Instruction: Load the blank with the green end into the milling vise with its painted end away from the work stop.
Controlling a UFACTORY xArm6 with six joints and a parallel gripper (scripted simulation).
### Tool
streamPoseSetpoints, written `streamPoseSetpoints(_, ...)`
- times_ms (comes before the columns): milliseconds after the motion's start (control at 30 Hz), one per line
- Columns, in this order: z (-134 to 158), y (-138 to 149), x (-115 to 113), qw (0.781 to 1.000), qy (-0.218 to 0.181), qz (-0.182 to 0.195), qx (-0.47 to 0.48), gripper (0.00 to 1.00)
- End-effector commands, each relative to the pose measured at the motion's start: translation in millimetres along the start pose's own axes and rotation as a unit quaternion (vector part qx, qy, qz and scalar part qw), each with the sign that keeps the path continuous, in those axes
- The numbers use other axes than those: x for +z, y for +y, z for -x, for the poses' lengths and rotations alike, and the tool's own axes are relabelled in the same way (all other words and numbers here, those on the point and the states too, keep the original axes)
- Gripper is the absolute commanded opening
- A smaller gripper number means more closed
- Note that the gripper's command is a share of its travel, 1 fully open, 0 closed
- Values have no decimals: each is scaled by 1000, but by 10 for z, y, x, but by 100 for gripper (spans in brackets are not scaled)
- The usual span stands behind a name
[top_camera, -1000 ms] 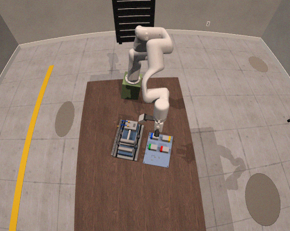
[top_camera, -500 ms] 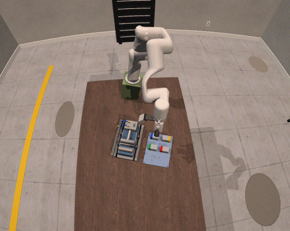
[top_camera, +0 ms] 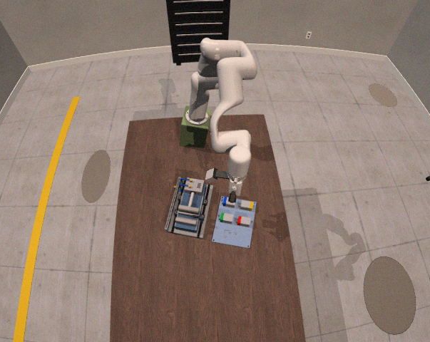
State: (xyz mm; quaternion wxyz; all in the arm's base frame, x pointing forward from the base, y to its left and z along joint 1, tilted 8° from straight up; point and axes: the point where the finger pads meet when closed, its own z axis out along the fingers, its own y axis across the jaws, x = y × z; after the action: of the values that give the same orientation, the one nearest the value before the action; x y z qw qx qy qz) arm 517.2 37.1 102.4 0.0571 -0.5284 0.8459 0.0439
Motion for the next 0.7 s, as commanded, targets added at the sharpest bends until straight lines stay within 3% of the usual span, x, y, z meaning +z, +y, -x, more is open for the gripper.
streamPoseSetpoints(0, 8, -13, -18, 1000, -1, -2, 0, 100)
streamPoseSetpoints(400, 8, -13, -18, 1000, -1, -2, 0, 100)
streamPoseSetpoints(667, -33, -15, 460, 1000, -1, -2, 0, 100)
